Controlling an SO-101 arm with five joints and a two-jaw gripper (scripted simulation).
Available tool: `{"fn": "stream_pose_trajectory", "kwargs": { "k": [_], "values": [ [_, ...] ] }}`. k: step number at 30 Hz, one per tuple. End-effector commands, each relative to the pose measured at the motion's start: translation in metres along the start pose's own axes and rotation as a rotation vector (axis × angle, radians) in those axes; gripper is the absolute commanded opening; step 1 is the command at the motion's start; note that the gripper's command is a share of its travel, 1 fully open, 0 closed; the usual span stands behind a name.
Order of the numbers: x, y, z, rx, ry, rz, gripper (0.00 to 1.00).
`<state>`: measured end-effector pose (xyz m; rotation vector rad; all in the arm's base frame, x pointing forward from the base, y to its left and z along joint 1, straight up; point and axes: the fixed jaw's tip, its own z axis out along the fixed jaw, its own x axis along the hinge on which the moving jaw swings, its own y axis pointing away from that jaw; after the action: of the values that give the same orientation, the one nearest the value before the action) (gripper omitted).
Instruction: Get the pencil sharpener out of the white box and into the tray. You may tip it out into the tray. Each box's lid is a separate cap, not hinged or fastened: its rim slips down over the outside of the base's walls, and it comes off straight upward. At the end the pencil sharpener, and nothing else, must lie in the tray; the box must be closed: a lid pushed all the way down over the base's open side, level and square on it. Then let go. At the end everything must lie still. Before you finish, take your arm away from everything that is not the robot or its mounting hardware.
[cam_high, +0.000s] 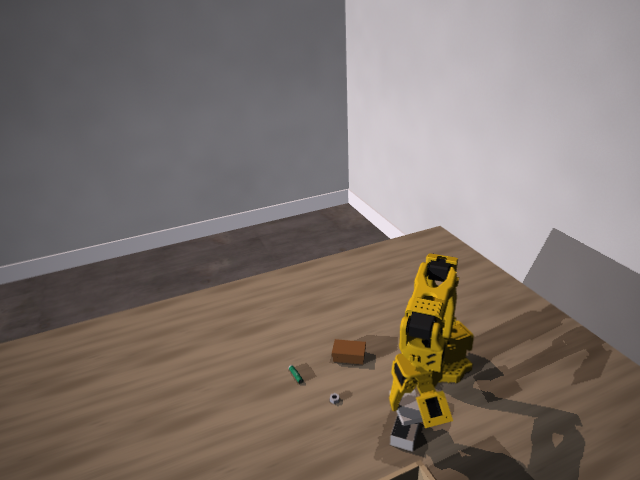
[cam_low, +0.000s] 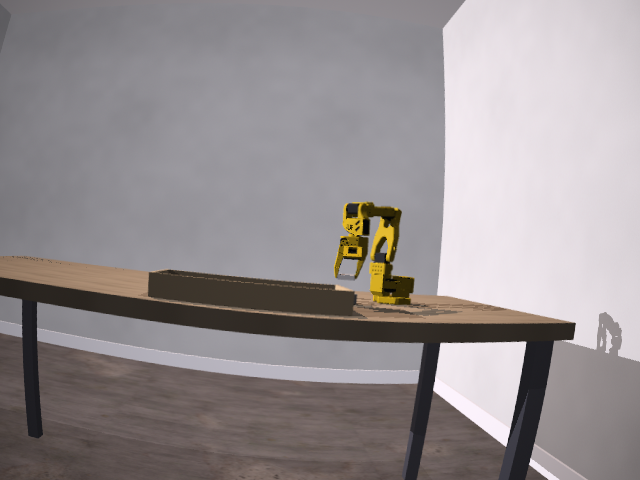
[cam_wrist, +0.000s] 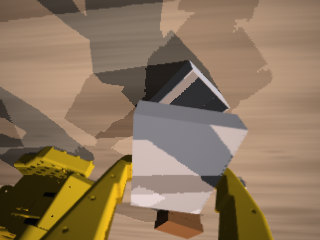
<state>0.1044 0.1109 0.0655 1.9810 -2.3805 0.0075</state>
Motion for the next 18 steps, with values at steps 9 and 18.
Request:
{"fn": "stream_pose_trajectory", "kwargs": {
  "k": [9, 18],
  "values": [
    [-0.0096, -0.0035, -0.0053, 0.023, -0.039, 0.083, 0.23],
    [-0.0125, -0.0047, -0.0054, 0.022, -0.039, 0.163, 0.23]
  ]
}}
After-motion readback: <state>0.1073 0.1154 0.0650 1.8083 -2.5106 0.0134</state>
